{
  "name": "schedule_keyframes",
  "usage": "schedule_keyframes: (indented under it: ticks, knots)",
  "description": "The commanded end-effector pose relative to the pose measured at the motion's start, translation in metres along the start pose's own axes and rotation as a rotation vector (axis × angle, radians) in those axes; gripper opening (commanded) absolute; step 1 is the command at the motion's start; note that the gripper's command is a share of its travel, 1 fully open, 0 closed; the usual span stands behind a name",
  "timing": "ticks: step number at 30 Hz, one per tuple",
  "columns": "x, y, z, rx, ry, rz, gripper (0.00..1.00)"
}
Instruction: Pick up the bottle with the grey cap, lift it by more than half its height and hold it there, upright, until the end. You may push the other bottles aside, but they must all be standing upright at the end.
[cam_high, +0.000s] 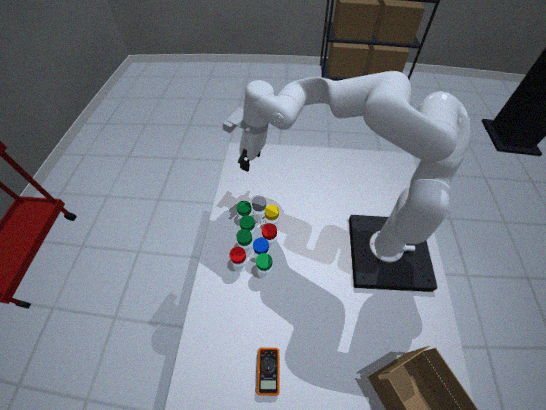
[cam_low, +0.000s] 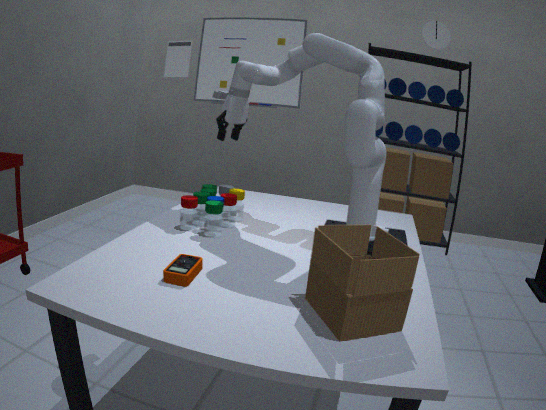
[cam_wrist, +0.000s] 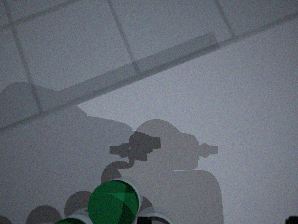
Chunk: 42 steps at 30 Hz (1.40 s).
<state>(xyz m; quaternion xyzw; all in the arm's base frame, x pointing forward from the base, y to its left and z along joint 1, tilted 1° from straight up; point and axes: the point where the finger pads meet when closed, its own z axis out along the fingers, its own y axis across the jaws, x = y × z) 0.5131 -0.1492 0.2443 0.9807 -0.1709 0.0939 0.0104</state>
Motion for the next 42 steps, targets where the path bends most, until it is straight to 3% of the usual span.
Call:
schedule_keyframes:
  ticks: [1, 13, 23, 30, 42]
  knots:
    - [-0.02, -0.021, -0.017, 0.004, -0.031, -0.067, 0.79]
    - [-0.08, -0.066, -0.054, 0.016, -0.122, -0.254, 0.79]
    - [-0.113, -0.083, -0.073, 0.021, -0.169, -0.35, 0.79]
    - [-0.123, -0.087, -0.078, 0.022, -0.182, -0.377, 0.79]
    - [-0.119, -0.085, -0.075, 0.024, -0.177, -0.366, 0.79]
